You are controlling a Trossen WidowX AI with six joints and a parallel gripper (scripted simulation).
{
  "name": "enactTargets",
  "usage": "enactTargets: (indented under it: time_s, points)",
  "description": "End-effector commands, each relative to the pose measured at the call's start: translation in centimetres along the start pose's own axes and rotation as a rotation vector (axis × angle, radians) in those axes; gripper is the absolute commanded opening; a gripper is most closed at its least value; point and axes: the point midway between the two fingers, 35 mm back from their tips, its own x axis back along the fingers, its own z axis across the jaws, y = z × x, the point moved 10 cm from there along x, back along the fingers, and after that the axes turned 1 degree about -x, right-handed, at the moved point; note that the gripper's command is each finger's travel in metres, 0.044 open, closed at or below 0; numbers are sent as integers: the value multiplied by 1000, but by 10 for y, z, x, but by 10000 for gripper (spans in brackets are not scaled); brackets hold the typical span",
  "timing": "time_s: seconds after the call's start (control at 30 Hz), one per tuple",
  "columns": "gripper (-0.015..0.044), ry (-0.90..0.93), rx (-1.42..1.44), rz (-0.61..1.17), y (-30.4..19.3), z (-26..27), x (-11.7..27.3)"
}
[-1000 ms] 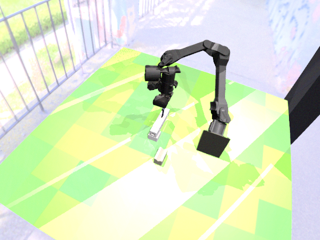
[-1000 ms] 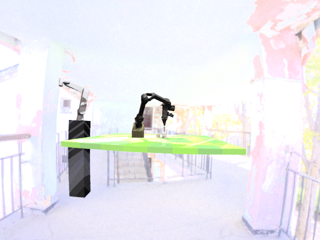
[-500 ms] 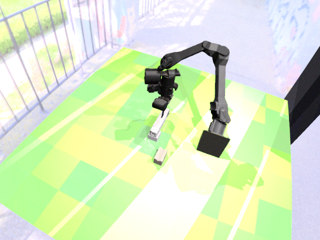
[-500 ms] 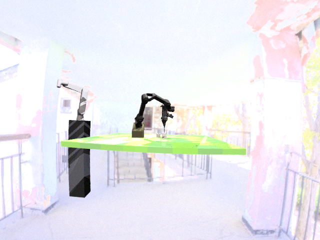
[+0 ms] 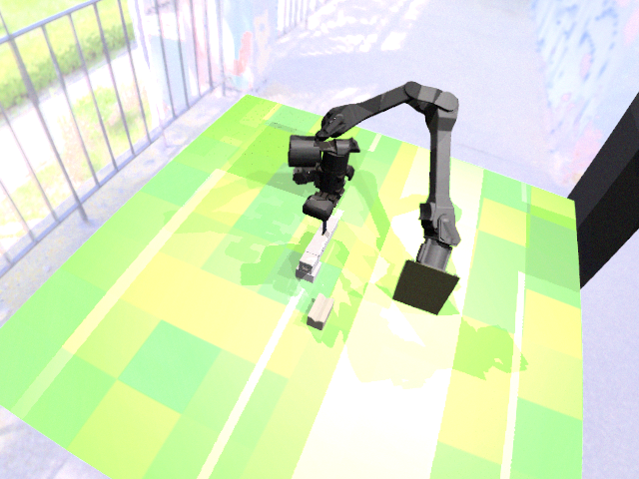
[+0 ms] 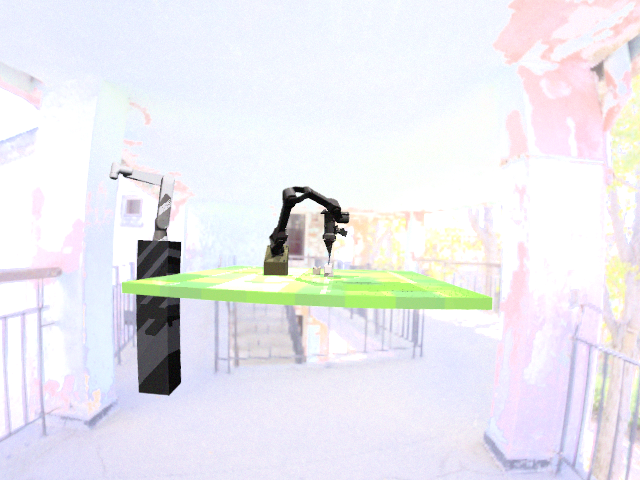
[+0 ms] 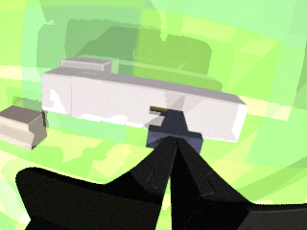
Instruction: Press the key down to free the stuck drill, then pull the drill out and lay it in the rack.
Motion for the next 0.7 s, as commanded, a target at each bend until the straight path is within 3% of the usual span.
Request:
enactTargets:
  time_s: [0.0, 0.67]
  points:
    - [0, -5, -1, 18, -1, 0, -8]
    - [0, -5, -1, 18, -6, -1, -13]
